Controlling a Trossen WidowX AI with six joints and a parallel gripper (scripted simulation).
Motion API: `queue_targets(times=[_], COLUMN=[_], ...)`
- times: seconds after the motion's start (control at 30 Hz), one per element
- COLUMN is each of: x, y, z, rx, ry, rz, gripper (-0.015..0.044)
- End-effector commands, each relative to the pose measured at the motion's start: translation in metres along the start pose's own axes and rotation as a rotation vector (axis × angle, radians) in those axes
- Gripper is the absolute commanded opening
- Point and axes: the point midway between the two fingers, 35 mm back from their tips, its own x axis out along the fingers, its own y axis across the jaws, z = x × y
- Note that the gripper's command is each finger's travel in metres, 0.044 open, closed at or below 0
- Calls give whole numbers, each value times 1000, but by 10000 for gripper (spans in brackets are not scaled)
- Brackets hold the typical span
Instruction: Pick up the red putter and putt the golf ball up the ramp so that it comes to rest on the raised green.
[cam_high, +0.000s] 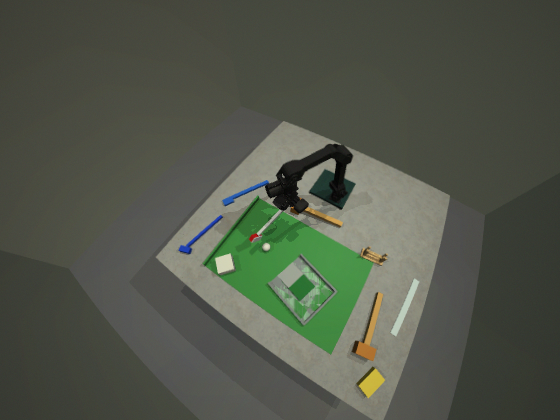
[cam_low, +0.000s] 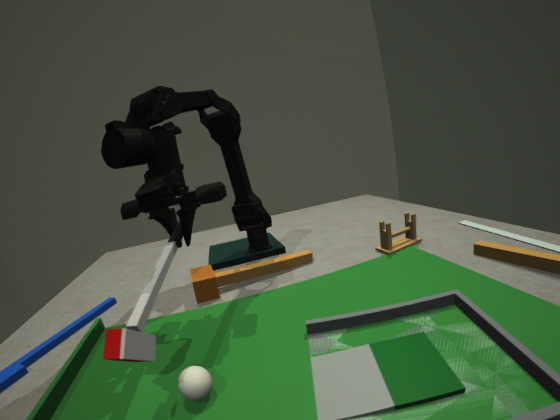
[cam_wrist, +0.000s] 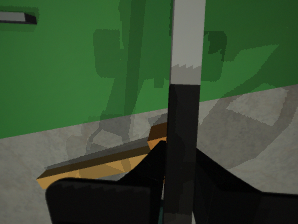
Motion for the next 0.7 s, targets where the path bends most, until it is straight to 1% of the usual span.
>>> queue_targets(times=[0.0, 0.17, 0.47, 0.67], x=[-4, 2, 34, 39], y=[-6, -7, -7, -7], z=[1, 1, 1, 1], rx=[37, 37, 37, 37], ry=[-8, -8, -8, -8], rz=[-9, -9, -9, -9], gripper=[0, 0, 0, 0])
